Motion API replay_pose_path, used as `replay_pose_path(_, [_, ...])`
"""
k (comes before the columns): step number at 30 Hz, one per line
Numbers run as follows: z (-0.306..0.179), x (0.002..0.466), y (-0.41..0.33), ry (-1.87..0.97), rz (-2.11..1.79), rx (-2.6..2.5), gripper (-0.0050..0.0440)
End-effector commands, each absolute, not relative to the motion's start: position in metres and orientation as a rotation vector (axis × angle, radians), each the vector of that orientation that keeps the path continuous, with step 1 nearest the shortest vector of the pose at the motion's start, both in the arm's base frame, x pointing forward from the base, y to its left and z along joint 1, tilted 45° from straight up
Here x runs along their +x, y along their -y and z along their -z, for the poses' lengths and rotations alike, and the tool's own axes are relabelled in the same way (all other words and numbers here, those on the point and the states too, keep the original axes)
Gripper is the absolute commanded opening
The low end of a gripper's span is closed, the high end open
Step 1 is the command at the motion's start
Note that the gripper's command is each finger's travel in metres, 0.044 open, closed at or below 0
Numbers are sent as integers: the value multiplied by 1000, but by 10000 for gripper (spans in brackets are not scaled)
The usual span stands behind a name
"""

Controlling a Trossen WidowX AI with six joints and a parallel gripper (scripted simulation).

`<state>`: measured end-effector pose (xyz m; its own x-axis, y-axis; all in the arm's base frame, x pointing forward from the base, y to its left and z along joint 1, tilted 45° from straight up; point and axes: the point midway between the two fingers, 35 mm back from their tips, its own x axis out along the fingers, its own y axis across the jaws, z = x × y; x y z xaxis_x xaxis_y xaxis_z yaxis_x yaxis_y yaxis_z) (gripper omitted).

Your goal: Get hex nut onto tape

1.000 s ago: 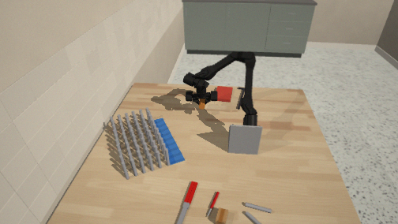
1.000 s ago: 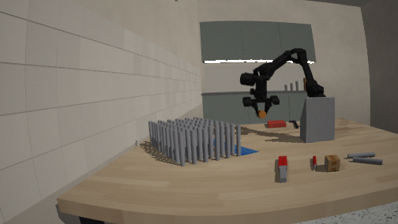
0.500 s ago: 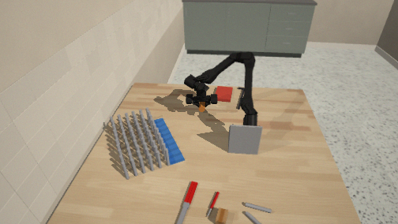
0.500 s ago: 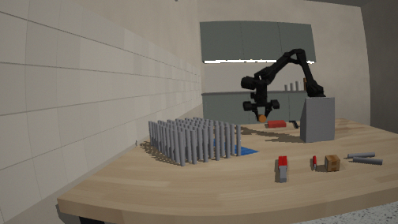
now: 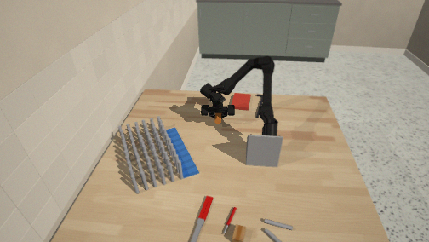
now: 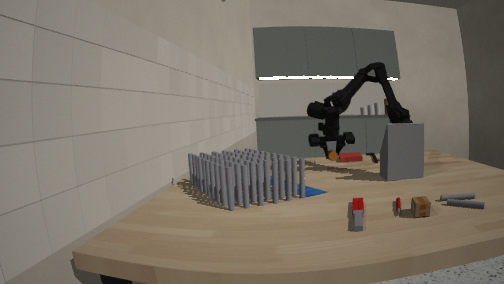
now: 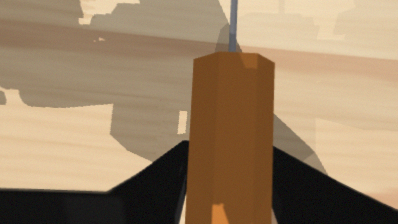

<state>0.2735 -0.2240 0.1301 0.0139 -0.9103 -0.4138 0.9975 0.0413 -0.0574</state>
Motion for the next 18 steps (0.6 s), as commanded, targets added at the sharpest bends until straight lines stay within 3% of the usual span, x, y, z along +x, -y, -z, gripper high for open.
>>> replay_pose_path(1, [-130, 274, 228, -367, 1506, 285, -50])
replay_pose_path(18, [-115, 267, 248, -358, 1503, 263, -50])
